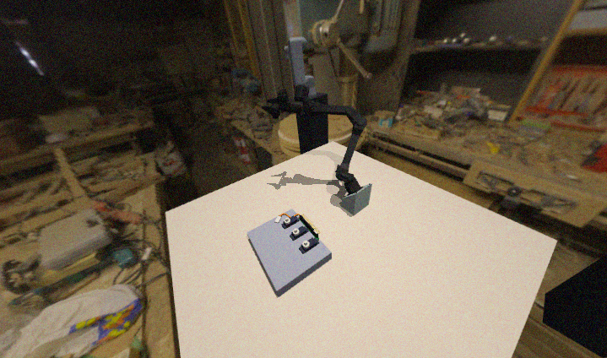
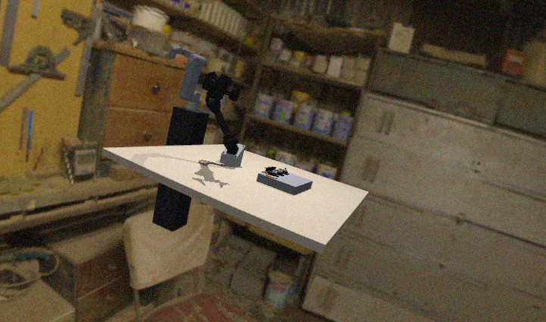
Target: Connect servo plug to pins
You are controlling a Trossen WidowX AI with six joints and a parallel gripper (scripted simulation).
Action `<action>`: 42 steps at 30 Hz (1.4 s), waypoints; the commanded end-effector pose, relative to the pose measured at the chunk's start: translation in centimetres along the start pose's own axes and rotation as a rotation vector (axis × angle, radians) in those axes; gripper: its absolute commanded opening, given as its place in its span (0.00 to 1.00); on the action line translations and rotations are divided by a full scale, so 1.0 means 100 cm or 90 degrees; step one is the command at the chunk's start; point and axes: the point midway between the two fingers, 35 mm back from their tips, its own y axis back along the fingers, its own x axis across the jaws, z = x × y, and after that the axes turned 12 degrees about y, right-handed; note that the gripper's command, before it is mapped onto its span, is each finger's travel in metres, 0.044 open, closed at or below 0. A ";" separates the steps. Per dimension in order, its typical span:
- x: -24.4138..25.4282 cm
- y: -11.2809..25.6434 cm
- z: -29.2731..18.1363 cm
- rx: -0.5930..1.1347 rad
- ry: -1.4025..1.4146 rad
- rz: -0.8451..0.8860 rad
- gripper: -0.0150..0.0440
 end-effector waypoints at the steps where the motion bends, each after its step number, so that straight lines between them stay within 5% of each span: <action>1: 0.001 0.000 0.000 0.000 -0.001 0.001 0.89; 11: 0.041 -0.007 -0.010 -0.006 -0.093 0.063 0.45; 27: 0.172 0.002 -0.015 0.001 -0.345 0.262 0.45; 42: 0.289 0.057 0.004 0.042 -0.540 0.467 0.45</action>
